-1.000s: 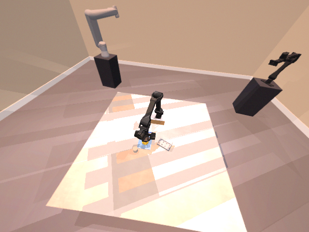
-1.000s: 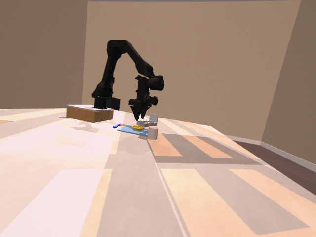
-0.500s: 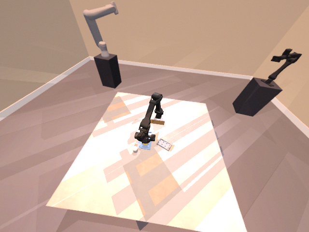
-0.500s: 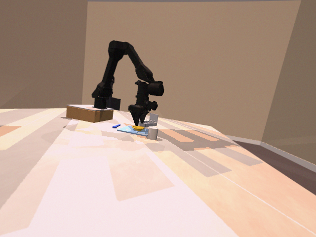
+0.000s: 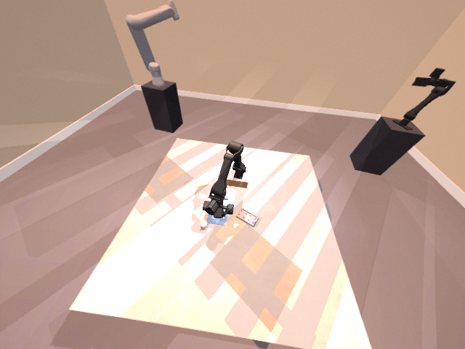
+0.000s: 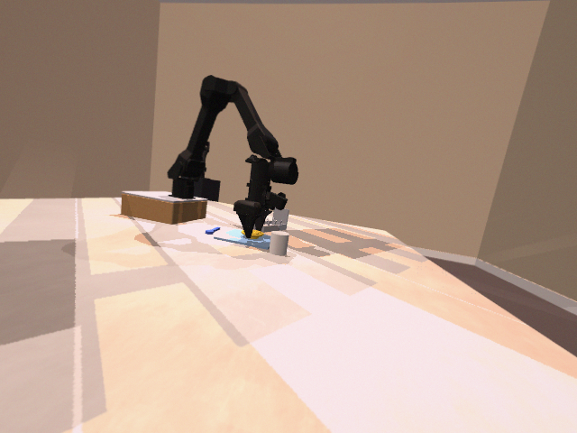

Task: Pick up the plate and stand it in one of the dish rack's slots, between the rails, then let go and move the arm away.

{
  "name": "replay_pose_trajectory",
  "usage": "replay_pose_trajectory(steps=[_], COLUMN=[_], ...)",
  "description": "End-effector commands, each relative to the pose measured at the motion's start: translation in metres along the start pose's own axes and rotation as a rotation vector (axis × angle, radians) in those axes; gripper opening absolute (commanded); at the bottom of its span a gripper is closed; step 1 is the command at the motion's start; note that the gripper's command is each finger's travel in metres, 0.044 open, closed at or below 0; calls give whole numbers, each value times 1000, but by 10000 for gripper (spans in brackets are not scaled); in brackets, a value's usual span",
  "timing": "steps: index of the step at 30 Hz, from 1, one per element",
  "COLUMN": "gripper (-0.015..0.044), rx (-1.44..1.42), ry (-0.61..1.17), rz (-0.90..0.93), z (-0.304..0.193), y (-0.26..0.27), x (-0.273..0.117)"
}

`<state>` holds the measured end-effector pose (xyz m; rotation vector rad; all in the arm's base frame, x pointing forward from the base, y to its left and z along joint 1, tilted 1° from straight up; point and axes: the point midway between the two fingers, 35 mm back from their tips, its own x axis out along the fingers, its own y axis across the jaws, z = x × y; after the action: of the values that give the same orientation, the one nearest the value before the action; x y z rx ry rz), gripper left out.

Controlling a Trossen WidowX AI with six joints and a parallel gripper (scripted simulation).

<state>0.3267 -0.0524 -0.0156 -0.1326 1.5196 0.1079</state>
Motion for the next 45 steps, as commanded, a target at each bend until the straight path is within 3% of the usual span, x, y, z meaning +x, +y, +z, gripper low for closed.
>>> replay_pose_trajectory(steps=[1, 18, 29, 45], gripper=[374, 290, 1, 0], rx=[-2, -2, -2, -7], ry=[15, 15, 14, 8], rz=[2, 2, 2, 7], z=[-4, -4, 7, 12], y=[1, 1, -2, -3], x=[6, 6, -39, -123])
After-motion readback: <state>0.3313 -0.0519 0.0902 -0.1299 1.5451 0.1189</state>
